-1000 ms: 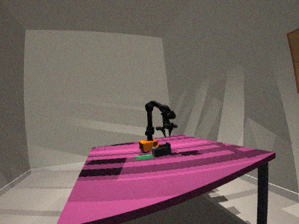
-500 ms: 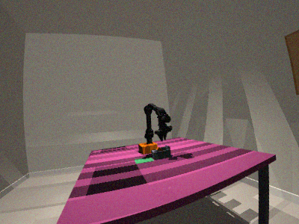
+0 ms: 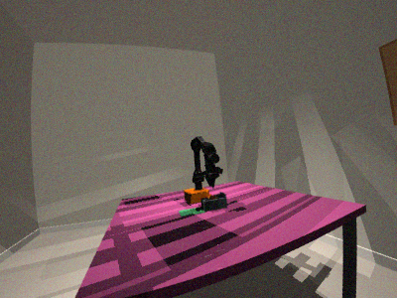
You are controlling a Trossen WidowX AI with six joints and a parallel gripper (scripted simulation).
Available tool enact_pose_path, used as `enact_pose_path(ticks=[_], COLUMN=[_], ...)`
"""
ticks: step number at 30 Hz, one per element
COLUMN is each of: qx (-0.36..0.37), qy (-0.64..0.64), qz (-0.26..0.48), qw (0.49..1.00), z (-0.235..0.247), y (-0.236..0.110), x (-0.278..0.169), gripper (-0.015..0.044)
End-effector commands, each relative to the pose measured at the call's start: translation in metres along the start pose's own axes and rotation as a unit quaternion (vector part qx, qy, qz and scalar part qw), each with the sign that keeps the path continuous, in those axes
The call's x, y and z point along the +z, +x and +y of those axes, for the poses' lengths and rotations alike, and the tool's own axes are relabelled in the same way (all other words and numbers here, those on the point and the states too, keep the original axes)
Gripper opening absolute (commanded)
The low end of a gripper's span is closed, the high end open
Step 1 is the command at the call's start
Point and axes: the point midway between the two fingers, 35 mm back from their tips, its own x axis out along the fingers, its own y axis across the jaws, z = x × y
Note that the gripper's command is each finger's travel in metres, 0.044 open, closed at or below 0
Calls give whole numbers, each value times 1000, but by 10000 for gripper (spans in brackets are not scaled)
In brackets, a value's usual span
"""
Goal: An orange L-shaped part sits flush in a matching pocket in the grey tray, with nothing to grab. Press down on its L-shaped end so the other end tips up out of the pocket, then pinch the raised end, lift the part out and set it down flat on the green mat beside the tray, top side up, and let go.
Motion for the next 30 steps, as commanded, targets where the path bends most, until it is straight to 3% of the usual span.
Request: enact_pose_path(ticks=[1, 6, 30], qx=[-3, -3, -3], qy=[-19, -19, -19], qz=[1, 1, 1], qw=[1000, 1000, 1000], z=[0, 0, -1], y=[4, 27, 62], x=[-1, -1, -1], gripper=[280, 280, 280])
